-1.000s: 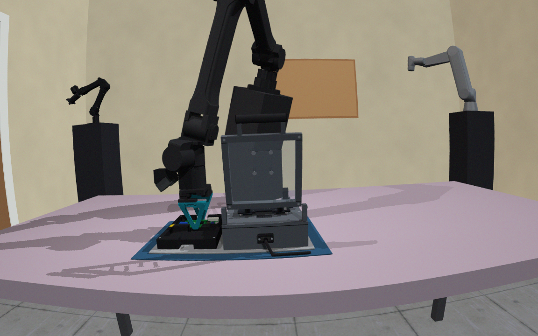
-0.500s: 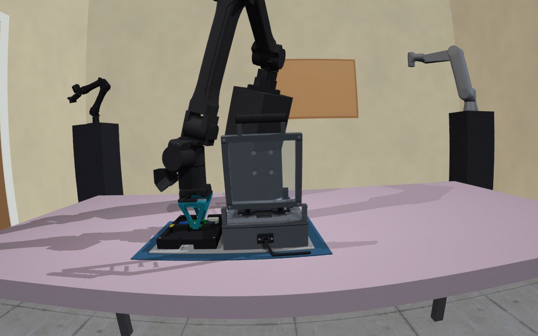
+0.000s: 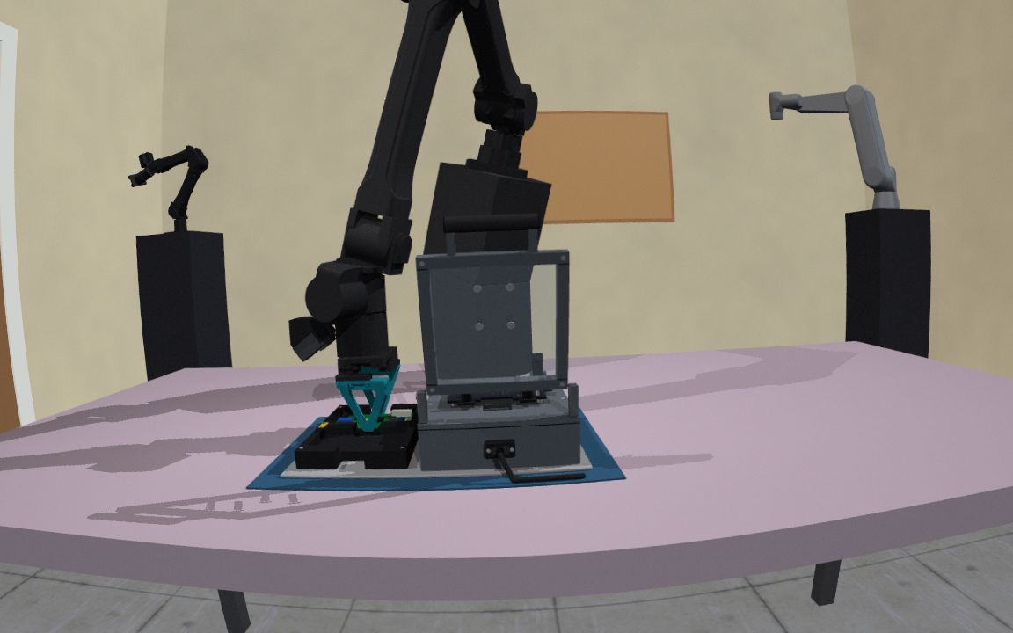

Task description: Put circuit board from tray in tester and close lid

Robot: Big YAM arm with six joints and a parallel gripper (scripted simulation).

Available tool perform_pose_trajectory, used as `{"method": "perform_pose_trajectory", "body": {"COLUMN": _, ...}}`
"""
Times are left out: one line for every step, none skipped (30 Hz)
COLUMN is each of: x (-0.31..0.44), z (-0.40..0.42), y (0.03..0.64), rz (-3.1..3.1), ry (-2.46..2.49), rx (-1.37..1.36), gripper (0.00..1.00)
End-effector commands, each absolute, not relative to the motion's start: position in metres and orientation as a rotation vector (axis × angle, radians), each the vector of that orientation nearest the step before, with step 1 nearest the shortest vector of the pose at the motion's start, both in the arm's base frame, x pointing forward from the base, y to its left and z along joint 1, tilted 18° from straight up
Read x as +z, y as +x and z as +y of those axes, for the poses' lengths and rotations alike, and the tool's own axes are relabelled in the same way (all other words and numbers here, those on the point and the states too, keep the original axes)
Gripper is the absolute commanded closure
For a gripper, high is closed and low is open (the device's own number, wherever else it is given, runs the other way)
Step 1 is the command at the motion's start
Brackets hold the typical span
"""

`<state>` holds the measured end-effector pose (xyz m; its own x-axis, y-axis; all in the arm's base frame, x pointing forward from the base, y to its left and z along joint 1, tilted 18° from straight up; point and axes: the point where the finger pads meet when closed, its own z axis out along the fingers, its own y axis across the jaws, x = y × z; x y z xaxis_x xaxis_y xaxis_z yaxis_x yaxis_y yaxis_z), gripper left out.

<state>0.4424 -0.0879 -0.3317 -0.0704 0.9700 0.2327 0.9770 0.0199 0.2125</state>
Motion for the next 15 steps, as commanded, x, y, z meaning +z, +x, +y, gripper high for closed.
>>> {"method": "perform_pose_trajectory", "body": {"x": -0.3223, "z": -0.0867, "y": 0.4575, "rz": -2.248, "ry": -2.131, "rx": -0.511, "gripper": 0.15}}
{"method": "perform_pose_trajectory", "body": {"x": -0.3223, "z": -0.0867, "y": 0.4575, "rz": -2.248, "ry": -2.131, "rx": -0.511, "gripper": 0.15}}
{"method": "perform_pose_trajectory", "body": {"x": -0.3223, "z": -0.0867, "y": 0.4575, "rz": -2.248, "ry": -2.131, "rx": -0.511, "gripper": 0.15}}
{"method": "perform_pose_trajectory", "body": {"x": -0.3223, "z": -0.0867, "y": 0.4575, "rz": -2.248, "ry": -2.131, "rx": -0.511, "gripper": 0.15}}
{"method": "perform_pose_trajectory", "body": {"x": -0.3223, "z": -0.0867, "y": 0.4575, "rz": -2.248, "ry": -2.131, "rx": -0.511, "gripper": 0.15}}
{"method": "perform_pose_trajectory", "body": {"x": -0.3223, "z": -0.0867, "y": 0.4575, "rz": -2.248, "ry": -2.131, "rx": -0.511, "gripper": 0.15}}
{"method": "perform_pose_trajectory", "body": {"x": -0.3223, "z": -0.0867, "y": 0.4575, "rz": -2.248, "ry": -2.131, "rx": -0.511, "gripper": 0.15}}
{"method": "perform_pose_trajectory", "body": {"x": -0.3223, "z": -0.0867, "y": 0.4575, "rz": -2.248, "ry": -2.131, "rx": -0.511, "gripper": 0.19}}
{"method": "perform_pose_trajectory", "body": {"x": -0.3223, "z": -0.0867, "y": 0.4575, "rz": -2.248, "ry": -2.131, "rx": -0.511, "gripper": 0.19}}
{"method": "perform_pose_trajectory", "body": {"x": -0.3223, "z": -0.0867, "y": 0.4575, "rz": -2.248, "ry": -2.131, "rx": -0.511, "gripper": 0.19}}
{"method": "perform_pose_trajectory", "body": {"x": -0.3223, "z": -0.0867, "y": 0.4575, "rz": -2.248, "ry": -2.131, "rx": -0.511, "gripper": 0.19}}
{"method": "perform_pose_trajectory", "body": {"x": -0.3223, "z": -0.0867, "y": 0.4575, "rz": -2.248, "ry": -2.131, "rx": -0.511, "gripper": 0.19}}
{"method": "perform_pose_trajectory", "body": {"x": -0.3223, "z": -0.0867, "y": 0.4575, "rz": -2.248, "ry": -2.131, "rx": -0.511, "gripper": 0.19}}
{"method": "perform_pose_trajectory", "body": {"x": -0.3223, "z": -0.0867, "y": 0.4575, "rz": -2.248, "ry": -2.131, "rx": -0.511, "gripper": 0.19}}
{"method": "perform_pose_trajectory", "body": {"x": -0.3223, "z": -0.0867, "y": 0.4575, "rz": -2.248, "ry": -2.131, "rx": -0.511, "gripper": 0.19}}
